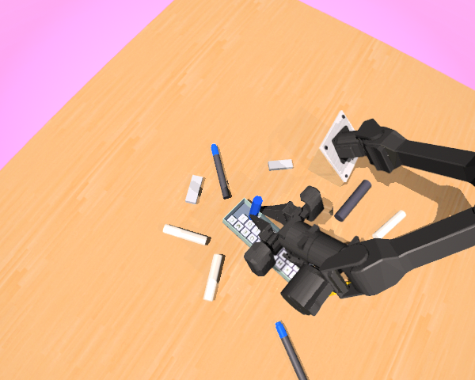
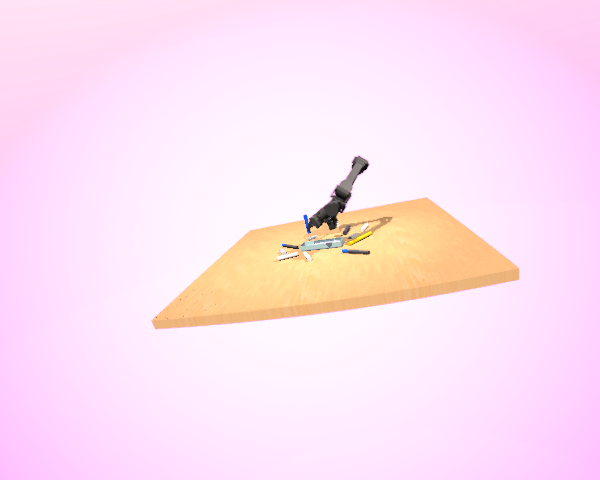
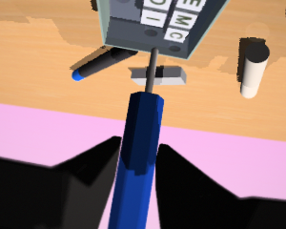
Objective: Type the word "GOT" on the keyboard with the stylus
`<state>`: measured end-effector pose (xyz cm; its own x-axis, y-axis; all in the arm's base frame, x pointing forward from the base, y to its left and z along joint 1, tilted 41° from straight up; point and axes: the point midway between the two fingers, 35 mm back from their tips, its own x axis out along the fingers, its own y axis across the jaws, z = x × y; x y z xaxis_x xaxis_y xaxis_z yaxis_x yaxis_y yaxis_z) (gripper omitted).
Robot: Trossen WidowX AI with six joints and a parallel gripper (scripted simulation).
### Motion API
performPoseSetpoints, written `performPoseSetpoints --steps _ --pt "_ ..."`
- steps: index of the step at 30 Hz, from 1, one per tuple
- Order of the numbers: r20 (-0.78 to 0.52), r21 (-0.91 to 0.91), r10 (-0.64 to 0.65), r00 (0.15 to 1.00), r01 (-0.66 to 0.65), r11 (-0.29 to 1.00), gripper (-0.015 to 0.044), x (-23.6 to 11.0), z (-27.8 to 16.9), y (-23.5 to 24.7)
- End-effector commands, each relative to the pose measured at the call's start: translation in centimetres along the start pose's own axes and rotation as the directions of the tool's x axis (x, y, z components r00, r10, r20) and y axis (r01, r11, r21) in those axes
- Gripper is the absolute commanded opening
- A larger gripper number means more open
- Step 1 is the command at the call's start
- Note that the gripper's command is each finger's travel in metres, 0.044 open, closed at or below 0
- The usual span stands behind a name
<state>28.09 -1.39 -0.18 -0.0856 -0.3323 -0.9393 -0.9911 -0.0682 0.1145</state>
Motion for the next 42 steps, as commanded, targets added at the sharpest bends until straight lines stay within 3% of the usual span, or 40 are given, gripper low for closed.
performPoseSetpoints --steps 1,9,12,13,42 --pt "-0.004 -0.005 0.007 1.000 -0.007 1.000 0.0000 0.9 0.9 0.3" --pt "-0.004 -0.005 0.007 1.000 -0.007 1.000 0.0000 1.1 1.3 0.3" --pt "-0.004 -0.005 0.007 1.000 -0.007 1.000 0.0079 1.2 1.5 0.2" --pt "-0.004 -0.005 0.007 1.000 -0.007 1.000 0.0081 1.3 1.6 0.2" --pt "-0.003 -0.005 0.007 1.000 -0.007 1.000 0.0081 1.9 2.6 0.2"
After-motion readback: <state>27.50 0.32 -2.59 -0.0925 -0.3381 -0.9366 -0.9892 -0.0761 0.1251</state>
